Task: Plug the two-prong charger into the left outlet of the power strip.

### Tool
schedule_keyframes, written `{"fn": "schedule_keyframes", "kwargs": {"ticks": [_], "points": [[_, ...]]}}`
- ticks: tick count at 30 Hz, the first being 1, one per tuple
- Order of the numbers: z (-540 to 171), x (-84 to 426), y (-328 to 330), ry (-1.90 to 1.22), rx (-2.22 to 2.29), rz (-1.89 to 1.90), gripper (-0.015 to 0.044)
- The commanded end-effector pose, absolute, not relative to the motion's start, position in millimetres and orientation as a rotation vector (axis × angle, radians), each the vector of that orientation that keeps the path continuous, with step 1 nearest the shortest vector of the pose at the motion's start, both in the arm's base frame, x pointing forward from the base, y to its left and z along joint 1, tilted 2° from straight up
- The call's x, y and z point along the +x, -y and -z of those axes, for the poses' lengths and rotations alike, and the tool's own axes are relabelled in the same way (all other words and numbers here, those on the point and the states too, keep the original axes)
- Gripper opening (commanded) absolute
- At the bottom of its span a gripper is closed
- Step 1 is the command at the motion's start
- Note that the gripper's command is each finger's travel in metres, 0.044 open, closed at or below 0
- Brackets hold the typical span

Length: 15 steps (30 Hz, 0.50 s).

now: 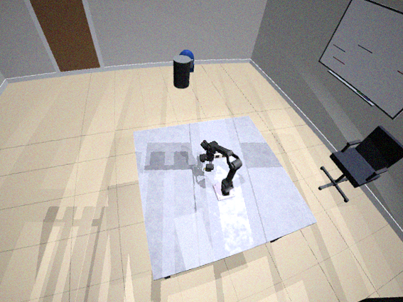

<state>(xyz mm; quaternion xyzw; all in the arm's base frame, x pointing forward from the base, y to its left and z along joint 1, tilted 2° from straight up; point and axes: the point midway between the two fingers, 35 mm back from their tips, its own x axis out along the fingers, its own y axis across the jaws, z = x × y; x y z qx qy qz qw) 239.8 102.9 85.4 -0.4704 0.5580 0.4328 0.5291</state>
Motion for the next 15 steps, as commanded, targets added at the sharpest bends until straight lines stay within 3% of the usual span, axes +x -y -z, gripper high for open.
{"fn": "schedule_keyframes", "kwargs": {"ticks": [1,15], "points": [[-81.3,237.2,-99.7,-1.356,-1.133,-1.044,0.044],[-65.7,236.9,-99.0,-1.356,-1.133,-1.044,0.044]]}}
